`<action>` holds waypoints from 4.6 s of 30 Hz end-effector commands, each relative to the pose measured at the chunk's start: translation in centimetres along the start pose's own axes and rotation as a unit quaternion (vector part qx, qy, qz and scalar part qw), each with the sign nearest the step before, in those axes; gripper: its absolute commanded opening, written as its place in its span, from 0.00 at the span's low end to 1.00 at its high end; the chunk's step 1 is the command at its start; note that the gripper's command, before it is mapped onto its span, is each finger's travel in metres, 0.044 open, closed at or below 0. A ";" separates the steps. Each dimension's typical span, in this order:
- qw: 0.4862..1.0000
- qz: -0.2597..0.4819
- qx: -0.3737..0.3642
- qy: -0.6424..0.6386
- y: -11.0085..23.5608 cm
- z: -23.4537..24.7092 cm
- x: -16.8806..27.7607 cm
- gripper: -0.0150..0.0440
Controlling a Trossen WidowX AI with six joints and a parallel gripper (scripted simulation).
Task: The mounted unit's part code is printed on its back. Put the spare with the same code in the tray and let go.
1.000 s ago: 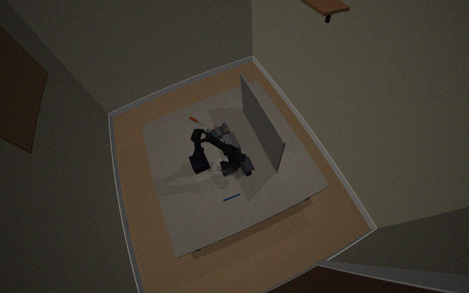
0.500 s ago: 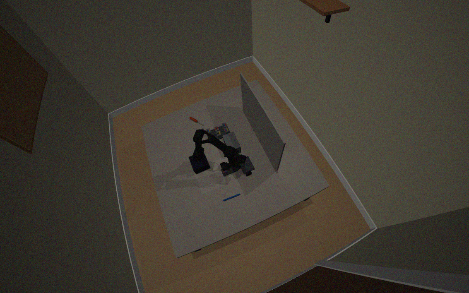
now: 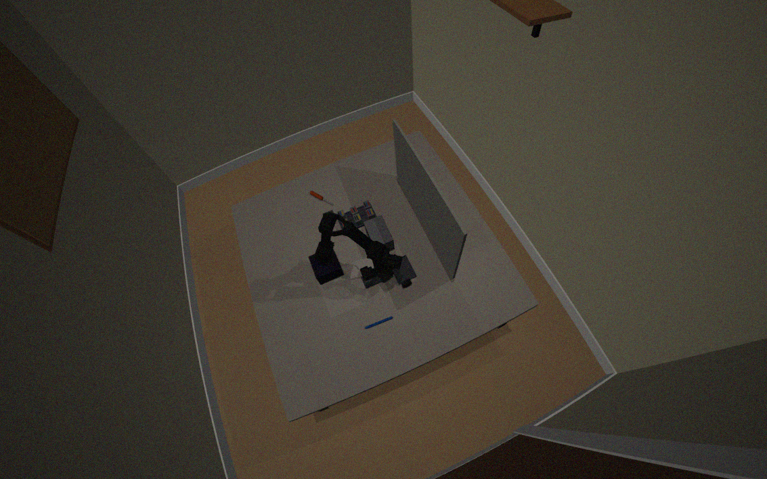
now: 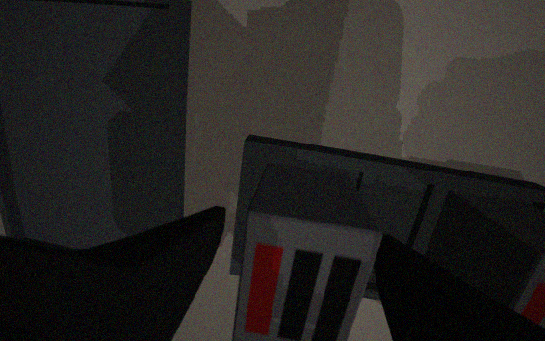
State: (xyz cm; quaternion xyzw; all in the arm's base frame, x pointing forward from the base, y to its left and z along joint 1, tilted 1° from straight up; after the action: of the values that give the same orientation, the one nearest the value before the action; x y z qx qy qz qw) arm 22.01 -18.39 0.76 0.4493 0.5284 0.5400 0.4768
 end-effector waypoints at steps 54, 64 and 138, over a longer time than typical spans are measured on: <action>1.000 -0.002 -0.003 -0.002 13.4 -0.1 -0.8 0.25; 1.000 -0.002 -0.006 0.003 15.4 0.7 -1.2 0.25; 1.000 -0.002 -0.008 -0.002 10.7 10.5 -4.1 0.25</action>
State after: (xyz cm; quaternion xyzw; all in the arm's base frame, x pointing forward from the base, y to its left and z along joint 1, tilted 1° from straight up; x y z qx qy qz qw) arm 32.47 -20.77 12.08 0.4462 0.5237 0.5446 0.4796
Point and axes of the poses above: the point midway between the two fingers, 35 mm back from their tips, its own y axis back along the fingers, its own z axis across the jaws, x = y × z, the point moved 3 cm from there along y, back along the fingers, and after that the axes turned 11 degrees about y, right-handed, at the moved point
